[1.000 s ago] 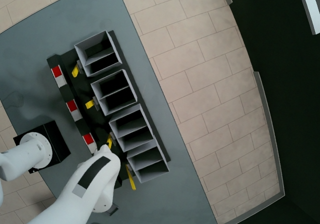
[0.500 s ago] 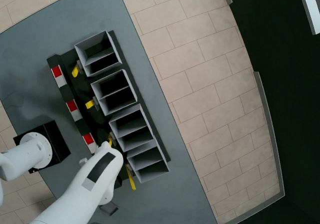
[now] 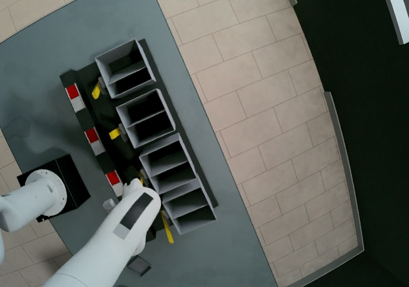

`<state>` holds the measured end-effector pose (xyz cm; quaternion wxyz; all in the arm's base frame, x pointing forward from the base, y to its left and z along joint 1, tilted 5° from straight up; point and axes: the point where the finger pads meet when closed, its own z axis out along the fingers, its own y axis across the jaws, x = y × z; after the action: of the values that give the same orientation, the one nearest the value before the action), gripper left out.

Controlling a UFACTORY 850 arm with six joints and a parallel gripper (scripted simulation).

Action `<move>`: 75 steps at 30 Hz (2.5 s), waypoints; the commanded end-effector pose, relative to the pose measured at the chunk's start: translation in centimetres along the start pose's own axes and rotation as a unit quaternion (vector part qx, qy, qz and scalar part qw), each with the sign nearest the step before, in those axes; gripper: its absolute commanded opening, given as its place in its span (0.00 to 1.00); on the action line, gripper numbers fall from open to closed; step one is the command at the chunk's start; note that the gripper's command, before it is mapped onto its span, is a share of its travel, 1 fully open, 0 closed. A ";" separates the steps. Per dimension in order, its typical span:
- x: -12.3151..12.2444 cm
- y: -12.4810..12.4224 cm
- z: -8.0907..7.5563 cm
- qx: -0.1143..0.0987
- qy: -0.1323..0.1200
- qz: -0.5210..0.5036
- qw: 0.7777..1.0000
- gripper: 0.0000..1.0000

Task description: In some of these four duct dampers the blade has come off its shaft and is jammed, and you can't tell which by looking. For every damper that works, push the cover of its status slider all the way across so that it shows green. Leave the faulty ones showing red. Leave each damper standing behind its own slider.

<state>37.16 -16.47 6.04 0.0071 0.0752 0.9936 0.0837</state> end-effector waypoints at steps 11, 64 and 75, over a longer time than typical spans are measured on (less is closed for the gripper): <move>-0.1 0.0 0.6 0.000 -0.001 0.000 1.000 0.39; -0.1 0.0 0.6 0.000 -0.001 0.000 1.000 0.19; -0.1 -0.1 0.6 -0.002 -0.001 0.000 1.000 0.19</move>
<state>37.17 -16.39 5.37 0.0077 0.0751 0.9935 0.0855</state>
